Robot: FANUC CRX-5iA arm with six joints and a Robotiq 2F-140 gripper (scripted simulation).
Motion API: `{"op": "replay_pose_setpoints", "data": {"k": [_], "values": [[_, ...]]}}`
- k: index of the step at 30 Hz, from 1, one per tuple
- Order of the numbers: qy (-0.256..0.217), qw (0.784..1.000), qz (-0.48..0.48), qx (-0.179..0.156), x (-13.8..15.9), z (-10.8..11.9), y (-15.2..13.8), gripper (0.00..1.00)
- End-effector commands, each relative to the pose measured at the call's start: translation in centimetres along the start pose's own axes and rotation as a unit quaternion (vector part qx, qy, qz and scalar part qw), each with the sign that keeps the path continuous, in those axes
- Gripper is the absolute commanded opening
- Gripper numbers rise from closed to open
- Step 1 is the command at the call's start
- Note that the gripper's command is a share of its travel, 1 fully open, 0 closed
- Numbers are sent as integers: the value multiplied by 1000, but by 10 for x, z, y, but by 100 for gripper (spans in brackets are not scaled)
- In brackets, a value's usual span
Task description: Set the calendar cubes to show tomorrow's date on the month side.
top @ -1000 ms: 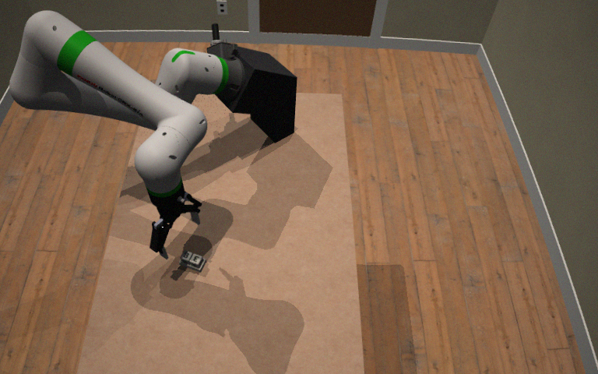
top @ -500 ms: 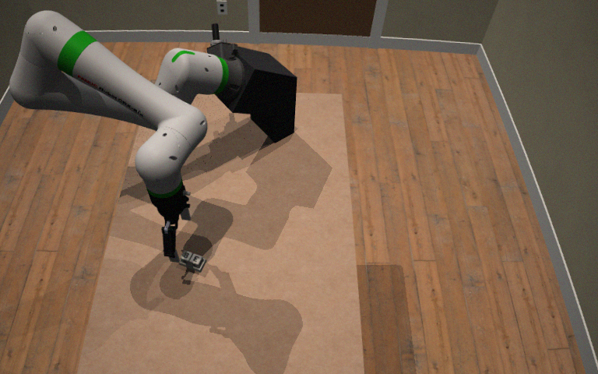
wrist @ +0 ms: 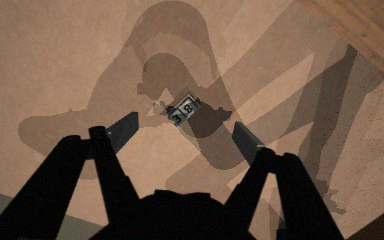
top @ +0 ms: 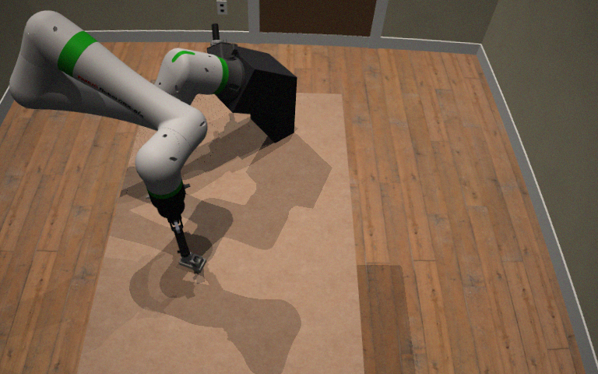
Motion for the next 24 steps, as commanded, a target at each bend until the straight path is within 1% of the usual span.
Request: {"op": "replay_pose_setpoints", "data": {"k": [1, 5, 8, 14, 17, 18, 21, 22, 23, 24], "values": [[-5, 997, 82, 3, -1, -1, -1, 100], [-6, 991, 135, 2, -1, -2, -1, 100], [-6, 982, 186, 2, -1, -2, -1, 100], [-6, 958, 286, 2, -1, -4, -1, 100], [-6, 958, 286, 2, -1, -4, -1, 100], [-6, 942, 335, 1, -1, -4, -1, 100], [-6, 926, 378, 1, -1, -5, -1, 100], [-6, 924, 382, 1, -1, -5, -1, 100], [-6, 913, 408, 1, -1, -5, -1, 100], [-6, 906, 423, 1, -1, -6, -1, 100]]}}
Point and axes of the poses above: the point where the finger pads meet when closed, its own z axis back along the fingers, its own y axis across the jaws, x = y × z, the point moved 9 cm from there along z, back along the fingers, and after that the axes turned 15 degrees about -z, right-handed, at the moved point
